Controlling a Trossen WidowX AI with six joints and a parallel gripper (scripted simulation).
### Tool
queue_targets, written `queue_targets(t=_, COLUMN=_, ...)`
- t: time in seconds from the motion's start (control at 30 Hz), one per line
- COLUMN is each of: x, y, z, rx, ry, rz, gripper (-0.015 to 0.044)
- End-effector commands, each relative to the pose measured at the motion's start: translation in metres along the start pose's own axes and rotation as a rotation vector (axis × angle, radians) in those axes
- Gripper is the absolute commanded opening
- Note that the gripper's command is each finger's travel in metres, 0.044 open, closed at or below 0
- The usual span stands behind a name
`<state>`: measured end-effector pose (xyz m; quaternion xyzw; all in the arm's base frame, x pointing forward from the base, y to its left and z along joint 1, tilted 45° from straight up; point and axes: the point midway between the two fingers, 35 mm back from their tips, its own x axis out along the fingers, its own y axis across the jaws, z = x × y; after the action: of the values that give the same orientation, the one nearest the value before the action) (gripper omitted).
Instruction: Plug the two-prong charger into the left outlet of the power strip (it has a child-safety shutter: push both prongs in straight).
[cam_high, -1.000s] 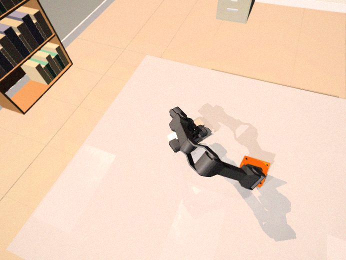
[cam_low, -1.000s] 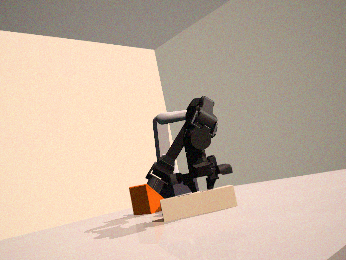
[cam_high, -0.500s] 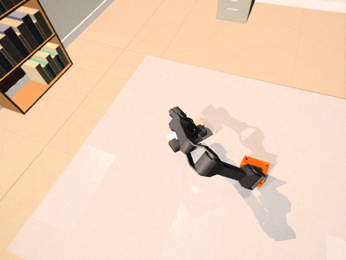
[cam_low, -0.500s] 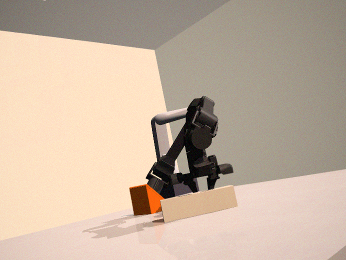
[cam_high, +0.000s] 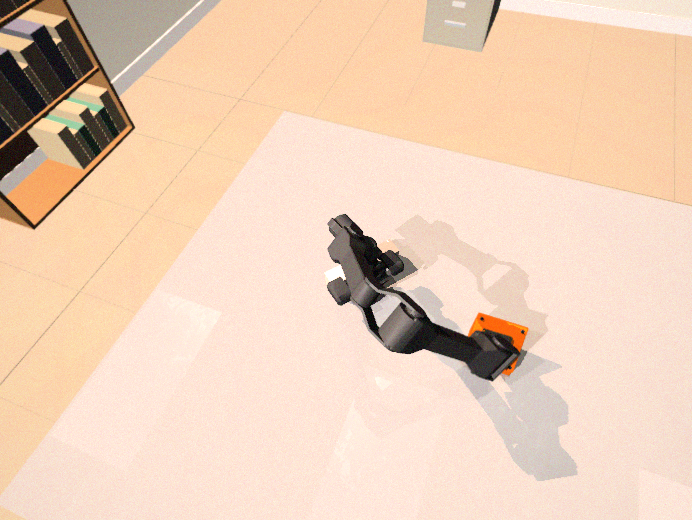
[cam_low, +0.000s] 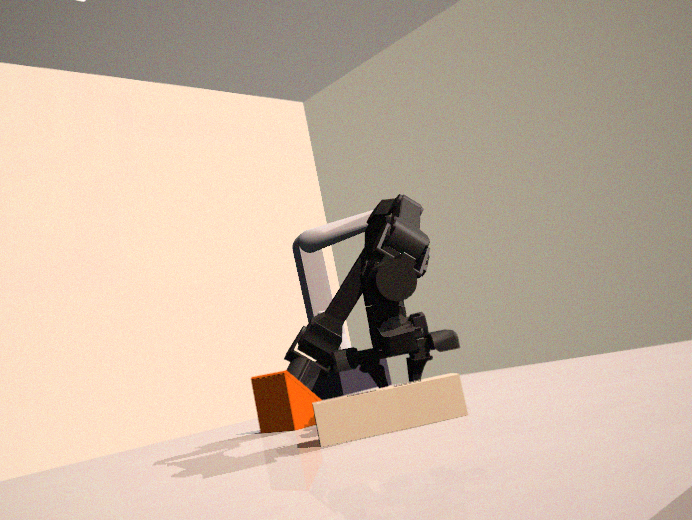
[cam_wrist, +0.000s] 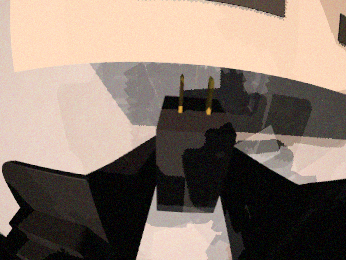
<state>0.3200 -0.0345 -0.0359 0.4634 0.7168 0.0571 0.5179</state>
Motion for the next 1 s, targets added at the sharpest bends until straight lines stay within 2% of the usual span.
queue_targets(t=0.0, x=-0.0013, y=0.0012, z=0.0018, rx=0.002, ry=-0.003, rz=0.004, gripper=0.0)
queue_targets(t=0.97, x=-0.0018, y=0.001, z=0.0057, rx=0.002, ry=-0.003, rz=0.004, gripper=0.0)
